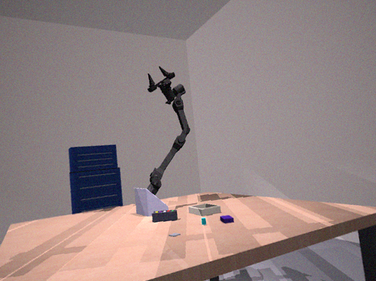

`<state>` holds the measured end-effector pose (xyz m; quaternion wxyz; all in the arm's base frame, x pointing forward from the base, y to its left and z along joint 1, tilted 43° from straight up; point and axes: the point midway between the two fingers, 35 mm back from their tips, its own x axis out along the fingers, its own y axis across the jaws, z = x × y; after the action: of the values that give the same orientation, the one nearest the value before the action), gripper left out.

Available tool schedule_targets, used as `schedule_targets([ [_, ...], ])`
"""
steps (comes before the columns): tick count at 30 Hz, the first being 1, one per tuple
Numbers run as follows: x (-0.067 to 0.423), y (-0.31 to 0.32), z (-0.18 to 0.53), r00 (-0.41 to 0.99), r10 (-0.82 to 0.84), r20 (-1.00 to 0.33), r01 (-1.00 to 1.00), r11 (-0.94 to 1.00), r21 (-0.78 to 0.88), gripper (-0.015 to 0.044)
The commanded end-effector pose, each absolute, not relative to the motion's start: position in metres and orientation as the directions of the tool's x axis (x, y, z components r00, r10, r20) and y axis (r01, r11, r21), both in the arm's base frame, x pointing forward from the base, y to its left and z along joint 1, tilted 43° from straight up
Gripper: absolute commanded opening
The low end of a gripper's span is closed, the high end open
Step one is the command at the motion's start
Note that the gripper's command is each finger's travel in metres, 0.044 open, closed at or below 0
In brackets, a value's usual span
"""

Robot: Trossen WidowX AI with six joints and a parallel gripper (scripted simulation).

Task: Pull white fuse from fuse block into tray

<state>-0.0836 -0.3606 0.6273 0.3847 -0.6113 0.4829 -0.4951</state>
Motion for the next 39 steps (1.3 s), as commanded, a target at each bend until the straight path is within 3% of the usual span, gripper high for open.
schedule_targets([
  [1,-0.083,-0.362,0.626,0.045,-0.972,0.231,-0.206,-0.235,-0.950,0.0374],
  [6,-0.066,-0.391,0.592,0.106,-0.985,0.135,-0.080,-0.144,-0.986,0.0243],
  [13,-0.007,-0.446,0.503,0.281,-0.954,-0.103,0.158,0.152,-0.976,0.0065],
  [20,0.069,-0.469,0.406,0.463,-0.822,-0.331,0.277,0.489,-0.827,0.0065],
  [28,0.165,-0.452,0.299,0.611,-0.570,-0.550,0.302,0.809,-0.504,0.0065],
  [39,0.271,-0.357,0.167,0.644,-0.109,-0.757,0.218,0.975,0.044,0.0065],
])
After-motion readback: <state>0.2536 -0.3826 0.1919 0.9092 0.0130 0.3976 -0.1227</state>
